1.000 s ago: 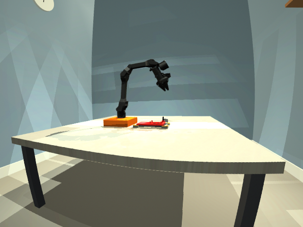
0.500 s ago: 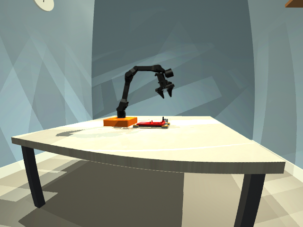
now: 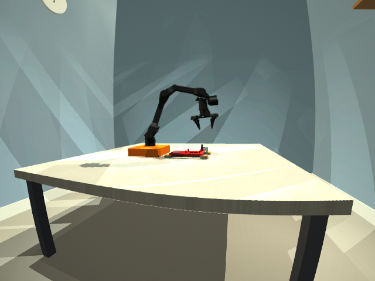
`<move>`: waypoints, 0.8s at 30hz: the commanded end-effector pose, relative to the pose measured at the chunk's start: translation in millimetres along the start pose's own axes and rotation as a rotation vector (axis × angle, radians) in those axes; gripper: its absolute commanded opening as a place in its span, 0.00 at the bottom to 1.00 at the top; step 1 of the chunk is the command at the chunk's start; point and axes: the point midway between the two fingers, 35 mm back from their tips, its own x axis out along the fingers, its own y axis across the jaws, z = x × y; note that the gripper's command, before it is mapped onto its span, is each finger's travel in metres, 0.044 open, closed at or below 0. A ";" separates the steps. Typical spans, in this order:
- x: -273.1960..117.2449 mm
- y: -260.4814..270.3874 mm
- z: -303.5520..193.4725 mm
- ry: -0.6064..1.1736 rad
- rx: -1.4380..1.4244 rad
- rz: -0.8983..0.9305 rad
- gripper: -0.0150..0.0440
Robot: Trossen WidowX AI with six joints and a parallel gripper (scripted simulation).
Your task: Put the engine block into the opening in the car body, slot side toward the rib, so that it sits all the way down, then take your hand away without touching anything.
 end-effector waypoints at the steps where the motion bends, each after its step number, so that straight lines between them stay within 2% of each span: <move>1: 14.2 7.9 5.7 0.038 -0.133 0.038 1.00; 6: 28.7 17.1 12.6 0.070 -0.272 0.081 1.00; 12: 32.0 17.4 12.8 0.072 -0.277 0.083 1.00; 17: 91.5 21.8 7.8 0.072 -0.277 0.083 1.00; 24: 94.2 22.7 9.1 0.072 -0.277 0.083 1.00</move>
